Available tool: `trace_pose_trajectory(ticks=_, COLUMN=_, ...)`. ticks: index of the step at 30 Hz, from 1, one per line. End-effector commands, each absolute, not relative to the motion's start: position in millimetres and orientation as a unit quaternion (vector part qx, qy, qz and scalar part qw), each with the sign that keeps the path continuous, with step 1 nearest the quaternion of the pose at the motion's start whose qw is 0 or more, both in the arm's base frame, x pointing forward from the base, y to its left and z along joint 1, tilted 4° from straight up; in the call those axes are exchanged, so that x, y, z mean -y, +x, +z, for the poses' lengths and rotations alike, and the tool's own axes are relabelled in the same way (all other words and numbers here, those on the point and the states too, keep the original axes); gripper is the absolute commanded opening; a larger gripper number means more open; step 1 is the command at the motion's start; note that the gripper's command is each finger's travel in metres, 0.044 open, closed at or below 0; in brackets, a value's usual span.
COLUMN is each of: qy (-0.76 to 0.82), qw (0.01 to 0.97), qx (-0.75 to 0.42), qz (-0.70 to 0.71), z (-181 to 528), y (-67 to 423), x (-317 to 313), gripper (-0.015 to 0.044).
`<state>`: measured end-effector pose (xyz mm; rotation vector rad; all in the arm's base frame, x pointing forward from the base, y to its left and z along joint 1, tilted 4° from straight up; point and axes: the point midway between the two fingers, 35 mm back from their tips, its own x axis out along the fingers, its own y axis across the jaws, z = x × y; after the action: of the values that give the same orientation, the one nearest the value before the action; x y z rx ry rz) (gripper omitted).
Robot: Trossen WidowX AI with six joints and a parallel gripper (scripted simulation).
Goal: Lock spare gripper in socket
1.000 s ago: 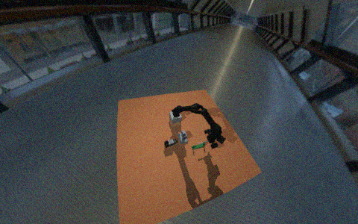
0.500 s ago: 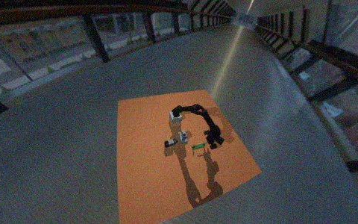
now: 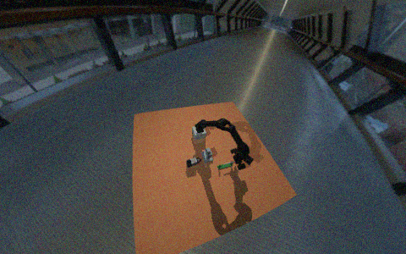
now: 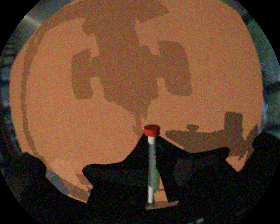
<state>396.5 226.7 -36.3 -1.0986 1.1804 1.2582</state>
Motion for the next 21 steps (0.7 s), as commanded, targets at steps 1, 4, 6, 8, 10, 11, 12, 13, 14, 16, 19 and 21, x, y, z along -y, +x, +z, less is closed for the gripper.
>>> trace_pose_trajectory(ticks=1, qy=-0.46, qw=0.52, qx=-0.491, qz=0.526, z=-37.0, y=396.7, x=-226.6, gripper=0.0)
trace_pose_trajectory(ticks=4, qy=-0.46, qw=0.52, qx=-0.491, qz=0.526, z=-37.0, y=396.7, x=-226.6, gripper=0.0)
trace_pose_trajectory(ticks=6, qy=-0.46, qw=0.52, qx=-0.491, qz=0.526, z=-37.0, y=396.7, x=-226.6, gripper=0.0)
trace_pose_trajectory(ticks=8, qy=-0.46, qw=0.52, qx=-0.491, qz=0.526, z=-37.0, y=396.7, x=-226.6, gripper=0.0)
trace_pose_trajectory(ticks=10, qy=-0.46, qw=0.52, qx=-0.491, qz=0.526, z=-37.0, y=396.7, x=-226.6, gripper=0.0)
trace_pose_trajectory(ticks=11, qy=-0.46, qw=0.52, qx=-0.491, qz=0.526, z=-37.0, y=396.7, x=-226.6, gripper=0.0)
trace_pose_trajectory(ticks=12, qy=-0.46, qw=0.52, qx=-0.491, qz=0.526, z=-37.0, y=396.7, x=-226.6, gripper=0.0)
trace_pose_trajectory(ticks=13, qy=-0.46, qw=0.52, qx=-0.491, qz=0.526, z=-37.0, y=396.7, x=-226.6, gripper=0.0)
trace_pose_trajectory(ticks=14, qy=-0.458, qw=0.521, qx=-0.492, qz=0.525, z=-36.5, y=396.5, x=-226.7, gripper=0.0026)
trace_pose_trajectory(ticks=16, qy=-0.458, qw=0.521, qx=-0.492, qz=0.525, z=-36.5, y=396.5, x=-226.7, gripper=0.0079)
trace_pose_trajectory(ticks=19, qy=-0.458, qw=0.521, qx=-0.492, qz=0.525, z=-36.5, y=396.5, x=-226.7, gripper=0.0157)
trace_pose_trajectory(ticks=21, qy=-0.458, qw=0.521, qx=-0.492, qz=0.525, z=-36.5, y=396.5, x=-226.7, gripper=0.02)
